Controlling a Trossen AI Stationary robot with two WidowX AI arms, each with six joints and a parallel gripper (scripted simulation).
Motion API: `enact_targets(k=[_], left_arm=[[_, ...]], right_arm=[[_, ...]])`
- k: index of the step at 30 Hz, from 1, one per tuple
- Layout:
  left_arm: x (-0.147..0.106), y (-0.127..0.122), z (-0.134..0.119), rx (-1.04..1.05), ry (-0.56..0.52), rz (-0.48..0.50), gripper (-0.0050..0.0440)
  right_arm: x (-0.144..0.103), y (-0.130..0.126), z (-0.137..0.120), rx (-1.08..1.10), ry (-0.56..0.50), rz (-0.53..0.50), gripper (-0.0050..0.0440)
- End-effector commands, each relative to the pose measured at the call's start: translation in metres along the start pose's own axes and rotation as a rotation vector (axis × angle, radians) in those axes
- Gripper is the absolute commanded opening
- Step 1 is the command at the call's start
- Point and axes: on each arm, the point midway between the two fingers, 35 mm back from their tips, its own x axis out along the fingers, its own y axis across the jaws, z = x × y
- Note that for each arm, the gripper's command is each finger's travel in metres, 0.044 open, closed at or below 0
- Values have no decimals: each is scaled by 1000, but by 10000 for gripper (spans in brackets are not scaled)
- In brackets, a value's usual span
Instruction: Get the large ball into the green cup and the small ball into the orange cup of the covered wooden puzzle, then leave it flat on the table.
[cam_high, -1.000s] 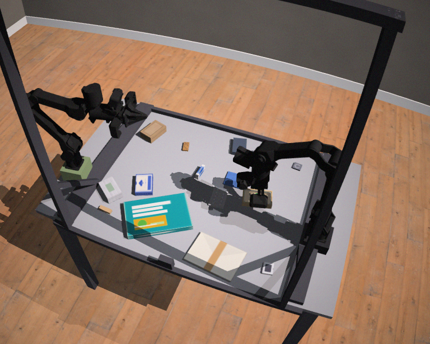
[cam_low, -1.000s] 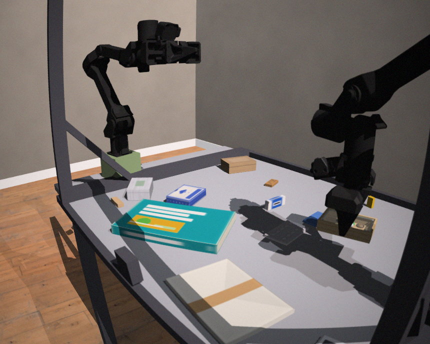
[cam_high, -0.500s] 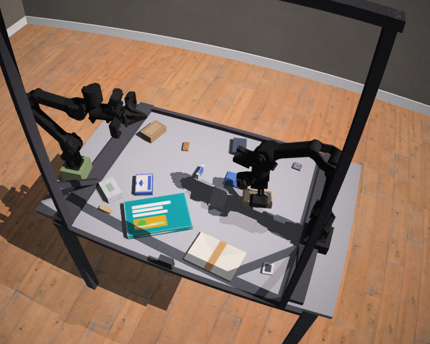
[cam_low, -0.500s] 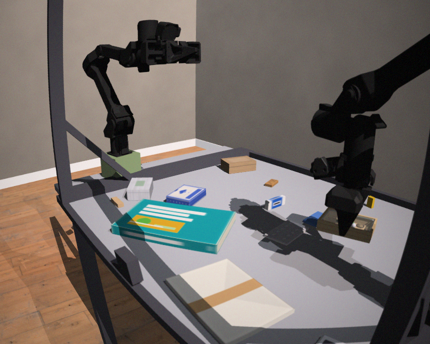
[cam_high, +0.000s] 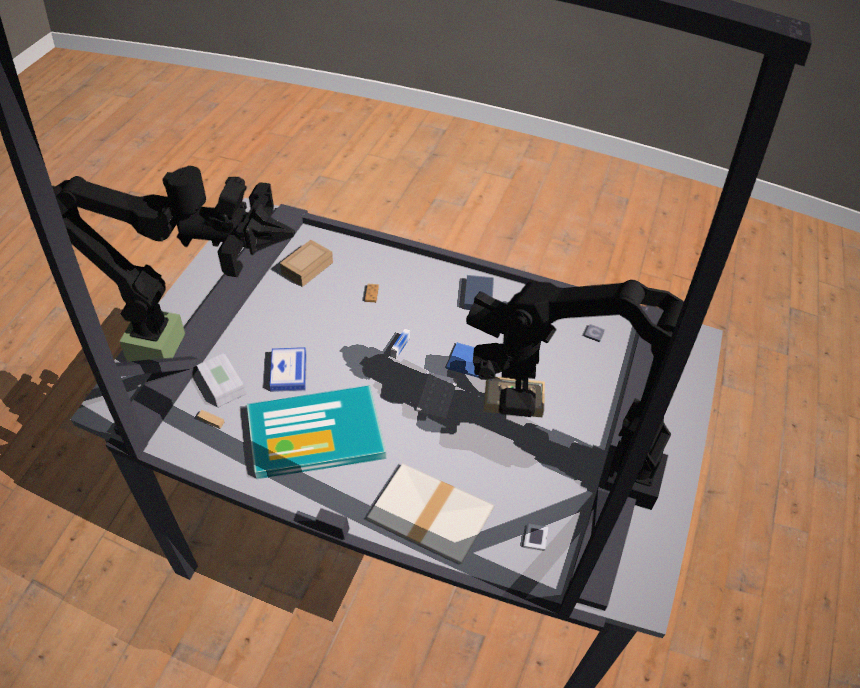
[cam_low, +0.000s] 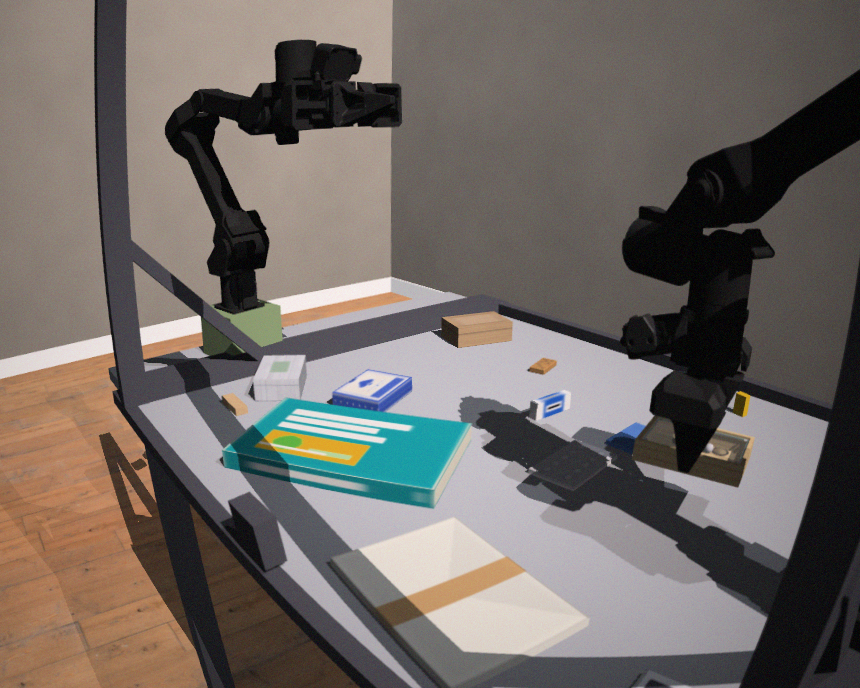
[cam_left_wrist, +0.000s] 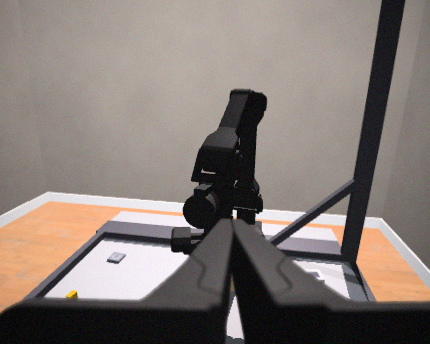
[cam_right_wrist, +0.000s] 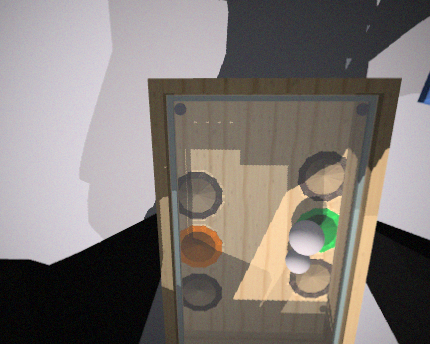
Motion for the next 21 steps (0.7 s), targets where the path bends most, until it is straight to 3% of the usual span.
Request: enact_targets(k=[1,21], left_arm=[[-1,0,6,0,-15,0,-50],[-1,0,6,0,-15,0,-50]], right_arm=[[-6,-2,6,2,-10,-15,-50],[-9,-2,5,-3,-22,-8,-50]])
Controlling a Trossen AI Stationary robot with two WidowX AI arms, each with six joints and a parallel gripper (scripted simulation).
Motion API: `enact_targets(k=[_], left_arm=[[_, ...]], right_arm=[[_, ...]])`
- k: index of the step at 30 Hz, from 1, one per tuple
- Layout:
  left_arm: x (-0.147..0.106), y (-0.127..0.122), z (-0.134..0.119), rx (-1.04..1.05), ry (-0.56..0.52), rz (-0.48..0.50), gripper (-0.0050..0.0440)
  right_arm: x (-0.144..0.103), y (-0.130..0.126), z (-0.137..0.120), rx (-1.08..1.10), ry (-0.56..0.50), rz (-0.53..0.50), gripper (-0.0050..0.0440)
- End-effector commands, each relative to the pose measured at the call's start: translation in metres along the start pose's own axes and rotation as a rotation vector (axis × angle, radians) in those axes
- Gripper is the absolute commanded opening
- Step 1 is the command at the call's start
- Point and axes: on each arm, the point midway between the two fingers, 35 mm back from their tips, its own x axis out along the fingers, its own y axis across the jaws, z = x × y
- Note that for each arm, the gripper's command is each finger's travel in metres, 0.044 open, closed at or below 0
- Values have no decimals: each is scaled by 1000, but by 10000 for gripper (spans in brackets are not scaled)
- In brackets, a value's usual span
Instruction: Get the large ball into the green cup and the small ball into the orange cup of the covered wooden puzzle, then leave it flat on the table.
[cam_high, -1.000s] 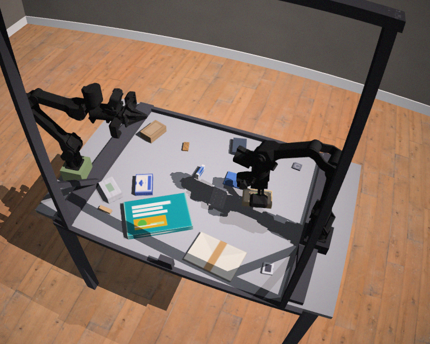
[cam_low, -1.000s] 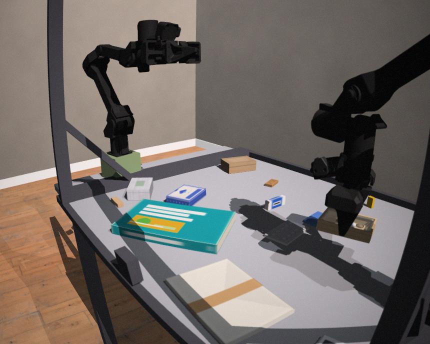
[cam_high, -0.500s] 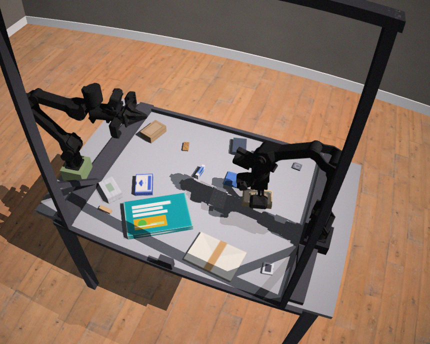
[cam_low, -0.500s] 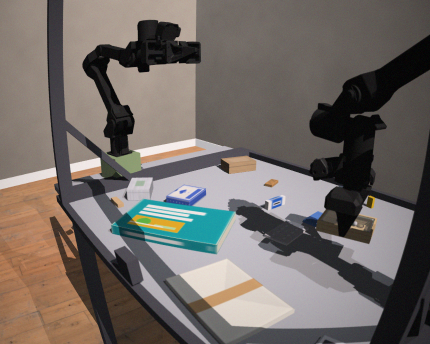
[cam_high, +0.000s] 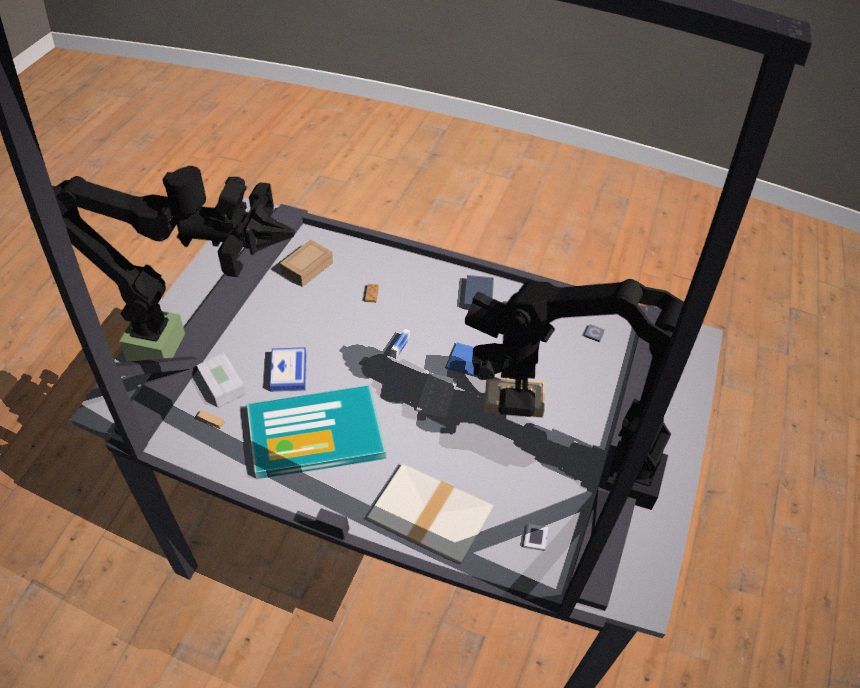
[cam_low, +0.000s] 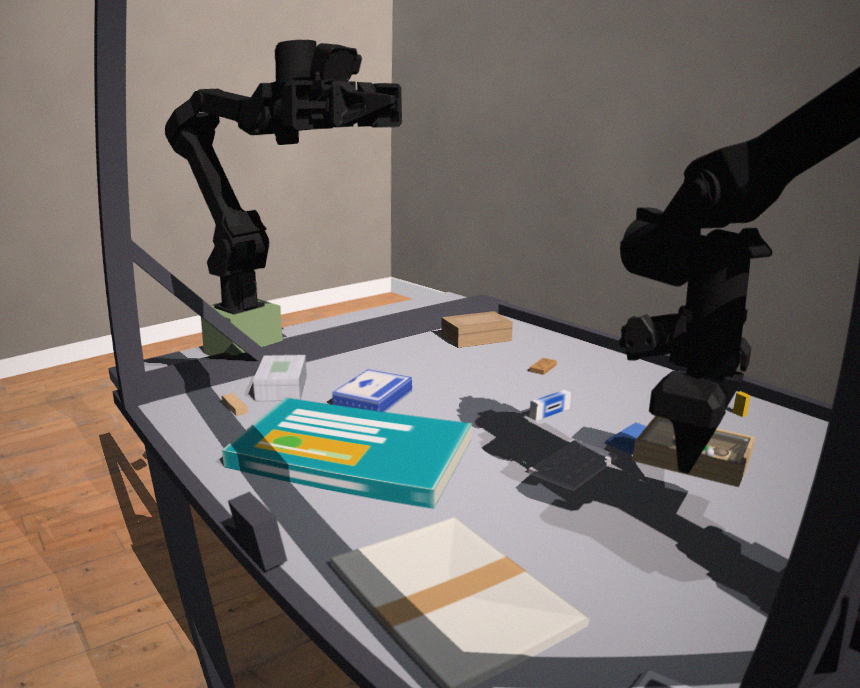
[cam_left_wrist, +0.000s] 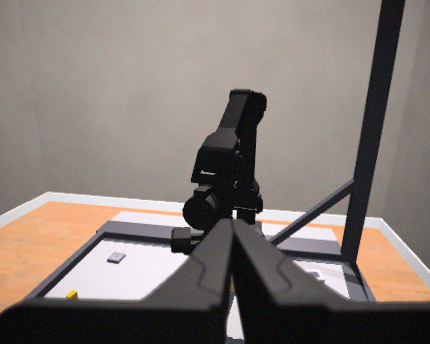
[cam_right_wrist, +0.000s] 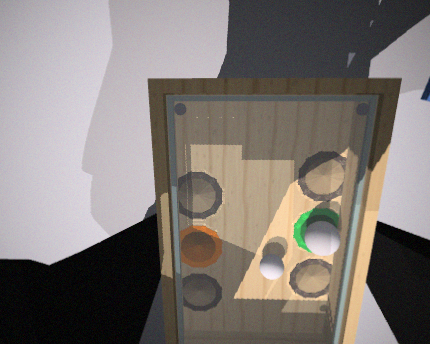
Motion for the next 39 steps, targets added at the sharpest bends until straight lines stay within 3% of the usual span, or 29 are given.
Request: enact_targets(k=[1,34,37,39], left_arm=[[-1,0,6,0,-15,0,-50],[-1,0,6,0,-15,0,-50],[-1,0,6,0,-15,0,-50],[-1,0,6,0,-15,0,-50]], right_arm=[[-6,0,1,-3,-30,-9,-50],[-9,-3,5,-3,-40,-11,-50],[-6,-4,5,-2,-35,32,-50],[-6,0,0,2,-39,-11,-50]])
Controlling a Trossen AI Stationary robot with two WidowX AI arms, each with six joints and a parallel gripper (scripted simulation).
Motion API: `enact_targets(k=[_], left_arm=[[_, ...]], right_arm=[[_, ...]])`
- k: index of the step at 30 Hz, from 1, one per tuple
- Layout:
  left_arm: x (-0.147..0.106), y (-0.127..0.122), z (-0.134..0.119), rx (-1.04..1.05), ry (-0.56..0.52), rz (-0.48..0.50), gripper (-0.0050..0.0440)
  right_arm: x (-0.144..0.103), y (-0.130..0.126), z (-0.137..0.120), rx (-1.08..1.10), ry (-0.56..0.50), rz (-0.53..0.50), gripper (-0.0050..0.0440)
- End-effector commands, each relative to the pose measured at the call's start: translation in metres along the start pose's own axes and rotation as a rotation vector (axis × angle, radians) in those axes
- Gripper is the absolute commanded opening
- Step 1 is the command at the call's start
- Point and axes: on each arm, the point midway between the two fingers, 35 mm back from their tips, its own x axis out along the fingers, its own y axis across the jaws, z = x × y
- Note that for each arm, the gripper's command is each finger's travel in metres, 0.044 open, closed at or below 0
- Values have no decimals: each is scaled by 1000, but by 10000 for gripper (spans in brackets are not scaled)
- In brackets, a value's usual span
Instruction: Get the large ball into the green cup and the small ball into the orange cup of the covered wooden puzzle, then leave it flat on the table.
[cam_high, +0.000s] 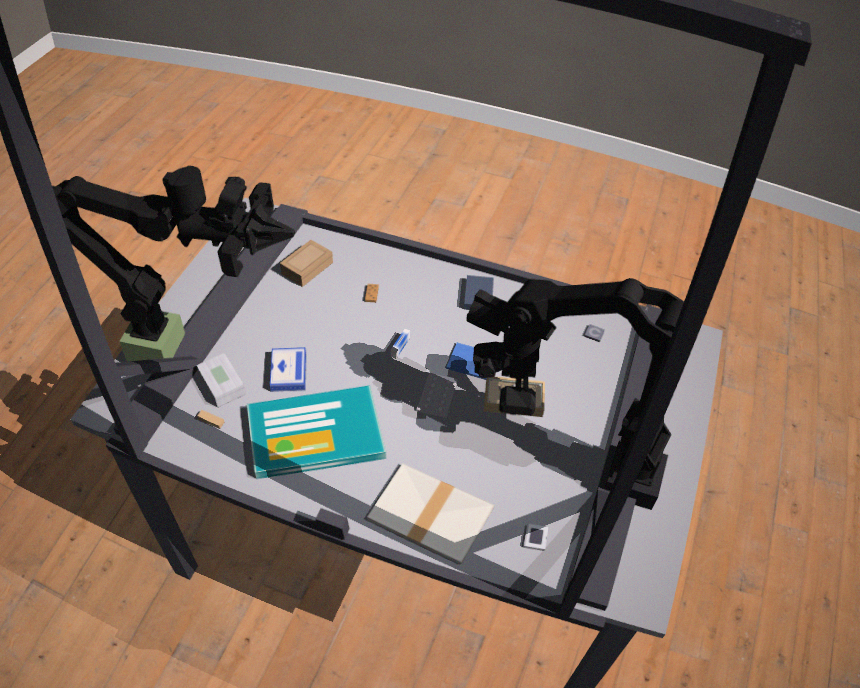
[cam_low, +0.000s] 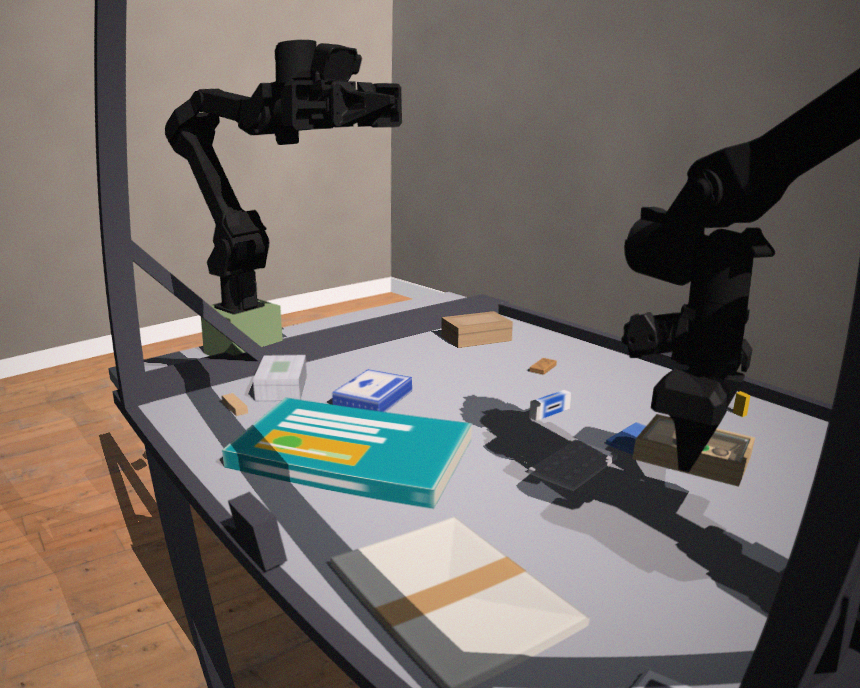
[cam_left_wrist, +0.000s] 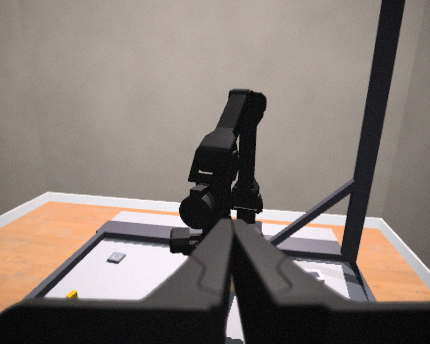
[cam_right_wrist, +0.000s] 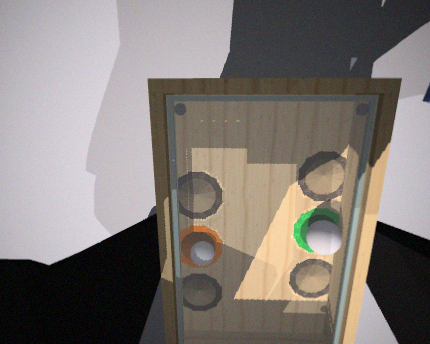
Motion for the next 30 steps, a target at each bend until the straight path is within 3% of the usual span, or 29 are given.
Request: enact_targets(k=[1,30], left_arm=[[-1,0,6,0,-15,0,-50],[-1,0,6,0,-15,0,-50]], right_arm=[[-6,2,1,0,-15,-44,-50],[-6,1,2,0,-17,-33,-50]])
